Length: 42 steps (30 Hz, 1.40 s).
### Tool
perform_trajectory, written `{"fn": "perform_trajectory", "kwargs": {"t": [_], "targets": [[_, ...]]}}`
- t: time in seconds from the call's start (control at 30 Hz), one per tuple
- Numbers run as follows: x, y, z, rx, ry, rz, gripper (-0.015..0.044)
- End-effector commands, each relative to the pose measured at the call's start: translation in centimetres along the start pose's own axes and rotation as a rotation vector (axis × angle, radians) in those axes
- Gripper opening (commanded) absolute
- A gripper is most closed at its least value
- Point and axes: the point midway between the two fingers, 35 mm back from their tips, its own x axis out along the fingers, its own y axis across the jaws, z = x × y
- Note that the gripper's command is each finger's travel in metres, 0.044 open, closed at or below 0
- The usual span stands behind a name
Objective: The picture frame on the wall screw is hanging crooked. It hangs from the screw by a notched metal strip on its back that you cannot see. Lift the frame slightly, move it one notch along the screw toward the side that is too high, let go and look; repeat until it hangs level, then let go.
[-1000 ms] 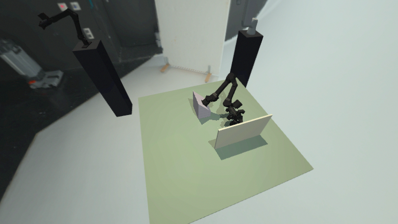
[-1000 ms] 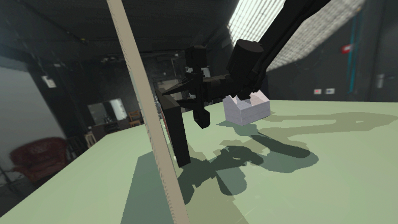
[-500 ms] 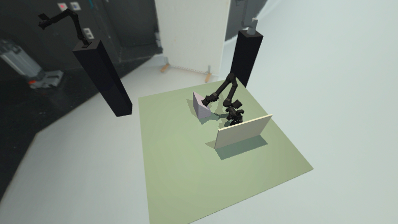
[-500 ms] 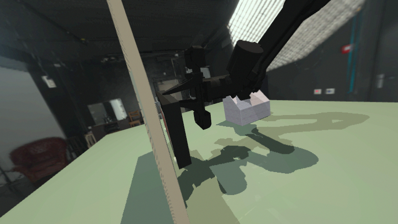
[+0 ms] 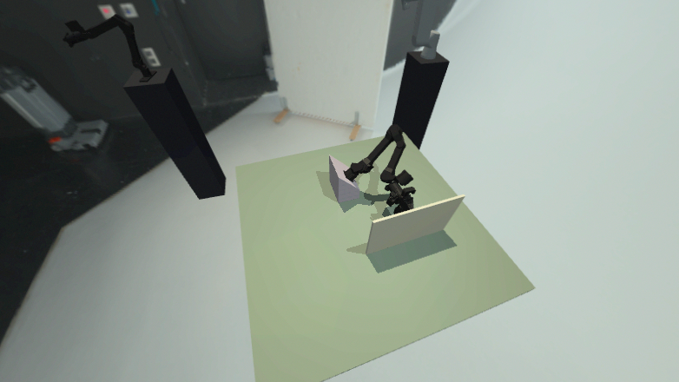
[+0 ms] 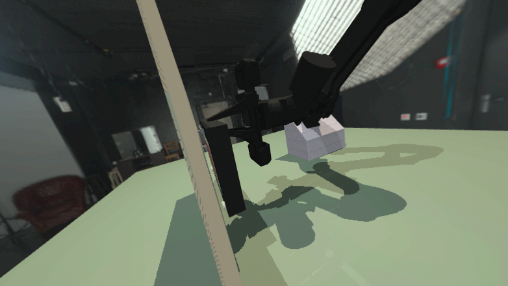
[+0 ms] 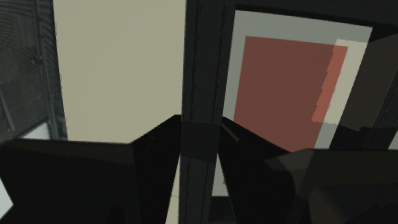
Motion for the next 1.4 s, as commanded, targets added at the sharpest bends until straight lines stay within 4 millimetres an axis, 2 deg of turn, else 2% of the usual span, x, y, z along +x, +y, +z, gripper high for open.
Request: {"fn": "perform_trajectory", "kwargs": {"t": [0.0, 0.53, 0.87, 1.0, 1.07, 1.2, 1.37], "targets": [[0.0, -0.1, 0.0, 0.028, 0.000, -0.001, 0.0000], [0.0, -0.1, 0.0, 0.106, -0.001, -0.001, 0.0000], [0.0, 0.0, 0.0, 0.089, -0.001, 0.000, 0.0260], [-0.1, 0.0, 0.0, 0.086, -0.001, 0.000, 0.0260], [-1.2, 0.1, -0.4, 0.057, -0.001, -0.001, 0.0260], [-4.5, 0.2, -0.9, -0.035, -0.002, -0.005, 0.0260], [-8.3, 0.0, -0.5, -0.150, -0.002, -0.010, 0.0260]]}}
